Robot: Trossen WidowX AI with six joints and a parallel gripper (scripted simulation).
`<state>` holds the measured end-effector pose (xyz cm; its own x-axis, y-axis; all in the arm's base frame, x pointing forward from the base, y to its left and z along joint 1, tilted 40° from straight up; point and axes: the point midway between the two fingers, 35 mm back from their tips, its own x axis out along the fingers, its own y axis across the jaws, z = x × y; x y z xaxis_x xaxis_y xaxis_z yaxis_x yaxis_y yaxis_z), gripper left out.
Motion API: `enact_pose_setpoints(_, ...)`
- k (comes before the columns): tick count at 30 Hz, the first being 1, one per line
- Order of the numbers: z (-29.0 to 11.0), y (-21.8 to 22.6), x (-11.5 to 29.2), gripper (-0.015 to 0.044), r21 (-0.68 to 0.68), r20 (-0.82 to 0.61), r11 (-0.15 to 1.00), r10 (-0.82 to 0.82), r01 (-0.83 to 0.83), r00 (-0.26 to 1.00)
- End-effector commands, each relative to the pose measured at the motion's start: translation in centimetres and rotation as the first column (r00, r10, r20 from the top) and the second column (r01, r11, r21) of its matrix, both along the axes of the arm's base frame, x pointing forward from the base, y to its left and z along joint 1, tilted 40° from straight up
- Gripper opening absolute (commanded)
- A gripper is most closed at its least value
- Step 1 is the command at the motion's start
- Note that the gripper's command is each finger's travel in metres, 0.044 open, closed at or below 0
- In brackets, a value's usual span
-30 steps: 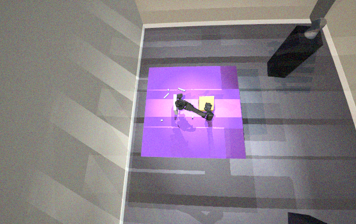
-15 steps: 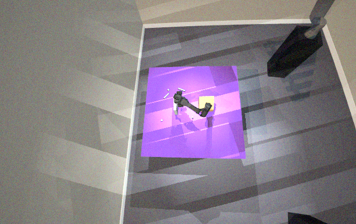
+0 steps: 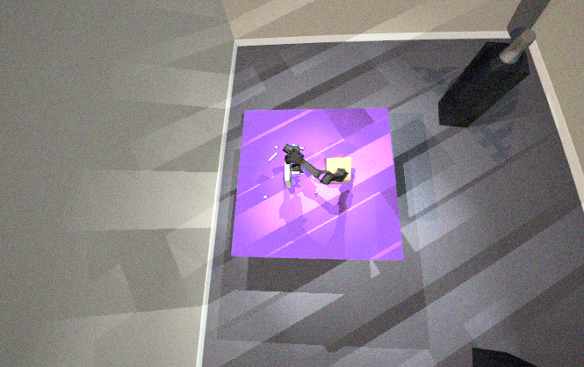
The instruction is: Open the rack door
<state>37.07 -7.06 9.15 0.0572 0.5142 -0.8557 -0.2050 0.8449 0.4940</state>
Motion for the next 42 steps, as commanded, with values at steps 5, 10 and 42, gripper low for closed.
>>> enact_pose_setpoints(5,-1.0,-0.6,-0.4,0.0283,0.124,-0.1,0.992,0.012,0.0,0.995)
enact_pose_setpoints(10,-1.4,-0.8,-0.6,0.0283,0.185,-0.148,0.983,0.018,0.01,0.989)
enact_pose_setpoints(42,-5.0,2.2,-0.8,0.0283,0.157,-0.154,0.987,0.049,-0.025,0.987)
